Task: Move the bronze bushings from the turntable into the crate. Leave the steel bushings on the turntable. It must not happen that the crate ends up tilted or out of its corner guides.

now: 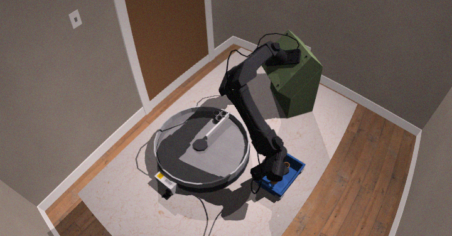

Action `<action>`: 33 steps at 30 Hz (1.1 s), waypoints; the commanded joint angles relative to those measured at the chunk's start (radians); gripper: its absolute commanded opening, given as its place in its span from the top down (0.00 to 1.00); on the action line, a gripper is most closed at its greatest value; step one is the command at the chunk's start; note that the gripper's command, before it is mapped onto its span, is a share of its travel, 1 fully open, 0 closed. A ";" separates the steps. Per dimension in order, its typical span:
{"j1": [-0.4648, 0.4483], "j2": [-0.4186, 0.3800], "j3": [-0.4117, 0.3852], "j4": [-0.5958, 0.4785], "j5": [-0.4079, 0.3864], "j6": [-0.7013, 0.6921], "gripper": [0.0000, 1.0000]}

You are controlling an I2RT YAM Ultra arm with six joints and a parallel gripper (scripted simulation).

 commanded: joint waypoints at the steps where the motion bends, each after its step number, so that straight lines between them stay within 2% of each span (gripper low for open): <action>1: 0.017 -0.006 0.034 0.035 -0.012 -0.023 1.00; 9: 0.011 0.020 0.042 0.050 -0.013 -0.035 1.00; 33: 0.007 0.019 0.045 0.050 -0.012 -0.037 1.00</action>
